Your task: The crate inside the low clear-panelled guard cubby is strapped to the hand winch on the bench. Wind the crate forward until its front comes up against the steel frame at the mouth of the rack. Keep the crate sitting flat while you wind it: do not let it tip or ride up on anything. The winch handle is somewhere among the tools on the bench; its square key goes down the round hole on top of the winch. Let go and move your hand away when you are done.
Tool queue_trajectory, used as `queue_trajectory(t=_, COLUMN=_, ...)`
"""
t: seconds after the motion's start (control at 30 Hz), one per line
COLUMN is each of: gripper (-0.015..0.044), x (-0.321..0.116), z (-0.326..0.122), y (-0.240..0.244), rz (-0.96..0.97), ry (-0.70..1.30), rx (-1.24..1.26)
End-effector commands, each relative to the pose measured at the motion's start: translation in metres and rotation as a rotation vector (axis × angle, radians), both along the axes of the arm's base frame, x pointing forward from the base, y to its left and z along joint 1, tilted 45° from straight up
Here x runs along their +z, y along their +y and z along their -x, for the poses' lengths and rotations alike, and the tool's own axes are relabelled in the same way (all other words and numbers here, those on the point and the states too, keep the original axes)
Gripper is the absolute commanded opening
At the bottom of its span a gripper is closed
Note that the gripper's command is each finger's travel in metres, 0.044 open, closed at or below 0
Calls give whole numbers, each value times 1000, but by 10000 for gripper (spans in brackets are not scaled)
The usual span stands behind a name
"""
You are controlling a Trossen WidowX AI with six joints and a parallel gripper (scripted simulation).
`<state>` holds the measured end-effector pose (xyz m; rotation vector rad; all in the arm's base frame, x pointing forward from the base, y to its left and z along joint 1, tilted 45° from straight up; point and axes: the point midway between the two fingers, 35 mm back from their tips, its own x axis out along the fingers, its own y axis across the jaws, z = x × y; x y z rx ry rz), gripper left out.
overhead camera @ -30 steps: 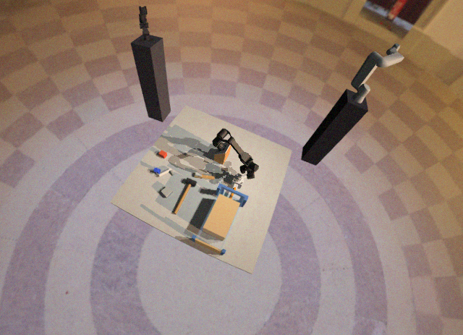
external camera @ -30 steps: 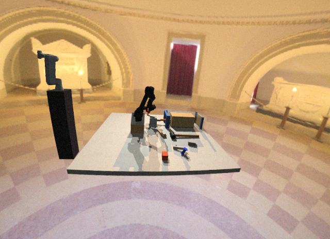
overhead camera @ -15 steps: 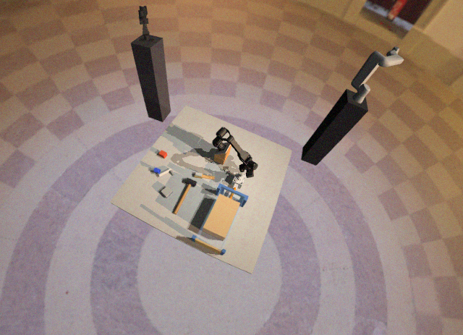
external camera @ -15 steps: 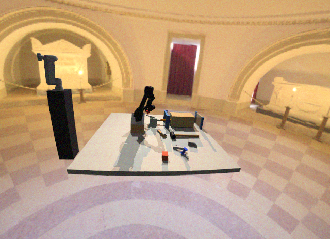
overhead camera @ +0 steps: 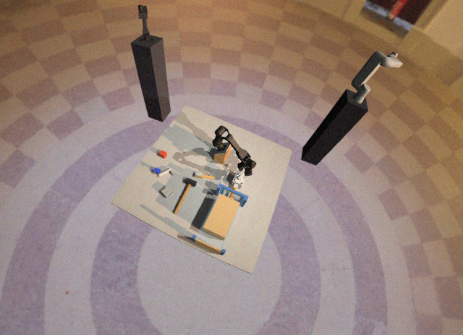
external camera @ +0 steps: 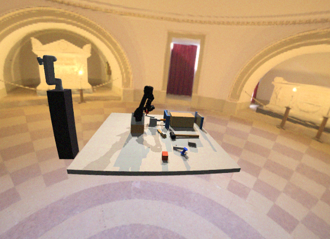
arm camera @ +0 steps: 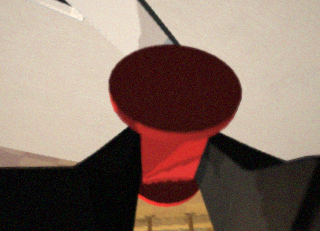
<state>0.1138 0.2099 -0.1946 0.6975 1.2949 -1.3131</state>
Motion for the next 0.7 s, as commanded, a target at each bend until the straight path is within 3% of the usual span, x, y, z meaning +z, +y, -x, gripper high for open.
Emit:
queue_trajectory(t=0.0, gripper=0, x=9, z=7, y=-17, rz=45, ry=12, rx=-1)
queue_trajectory(t=0.67, gripper=0, x=24, z=12, y=-33, rz=46, ry=12, rx=-1)
